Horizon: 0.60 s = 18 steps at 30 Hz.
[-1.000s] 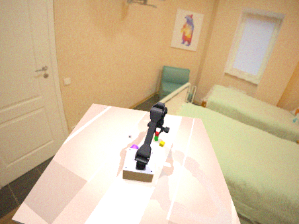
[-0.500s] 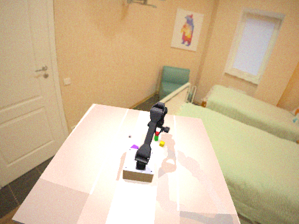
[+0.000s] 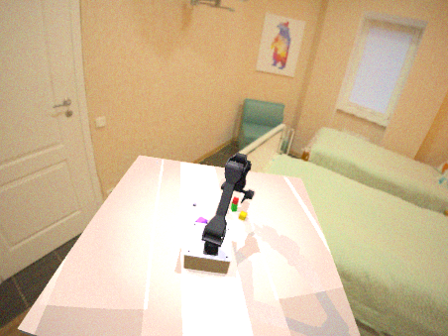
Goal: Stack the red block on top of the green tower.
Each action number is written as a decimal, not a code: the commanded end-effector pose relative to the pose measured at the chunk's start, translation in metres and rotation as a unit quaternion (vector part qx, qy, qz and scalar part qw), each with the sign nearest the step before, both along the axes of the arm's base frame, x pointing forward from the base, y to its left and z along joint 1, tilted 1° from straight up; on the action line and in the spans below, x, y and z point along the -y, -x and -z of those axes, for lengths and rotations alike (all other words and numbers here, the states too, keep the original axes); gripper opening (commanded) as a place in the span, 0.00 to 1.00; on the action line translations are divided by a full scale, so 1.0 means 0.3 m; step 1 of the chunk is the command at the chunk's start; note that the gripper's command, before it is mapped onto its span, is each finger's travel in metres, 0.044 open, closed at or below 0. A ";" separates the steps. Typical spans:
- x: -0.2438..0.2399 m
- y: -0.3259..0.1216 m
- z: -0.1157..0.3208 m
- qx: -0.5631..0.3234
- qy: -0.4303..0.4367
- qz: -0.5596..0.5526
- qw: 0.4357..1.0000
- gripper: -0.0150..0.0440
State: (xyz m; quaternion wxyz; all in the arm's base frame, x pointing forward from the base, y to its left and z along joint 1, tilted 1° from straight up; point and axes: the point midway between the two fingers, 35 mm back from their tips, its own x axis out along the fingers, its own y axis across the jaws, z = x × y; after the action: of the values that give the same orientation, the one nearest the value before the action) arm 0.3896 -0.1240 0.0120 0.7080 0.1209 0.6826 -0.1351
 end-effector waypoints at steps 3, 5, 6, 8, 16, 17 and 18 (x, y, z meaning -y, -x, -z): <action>0.001 -0.001 0.001 0.001 0.001 0.000 1.000 1.00; 0.001 -0.001 0.001 0.001 0.001 0.000 1.000 1.00; 0.001 -0.001 0.001 0.001 0.001 0.000 1.000 1.00; 0.001 -0.001 0.001 0.001 0.001 0.000 1.000 1.00; 0.001 -0.001 0.001 0.001 0.001 0.000 1.000 1.00; 0.001 -0.001 0.001 0.001 0.001 0.000 1.000 1.00; 0.001 -0.001 0.001 0.001 0.001 0.000 1.000 1.00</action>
State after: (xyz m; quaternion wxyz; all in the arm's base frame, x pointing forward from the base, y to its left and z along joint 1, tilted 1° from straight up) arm 0.3895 -0.1242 0.0120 0.7079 0.1205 0.6826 -0.1353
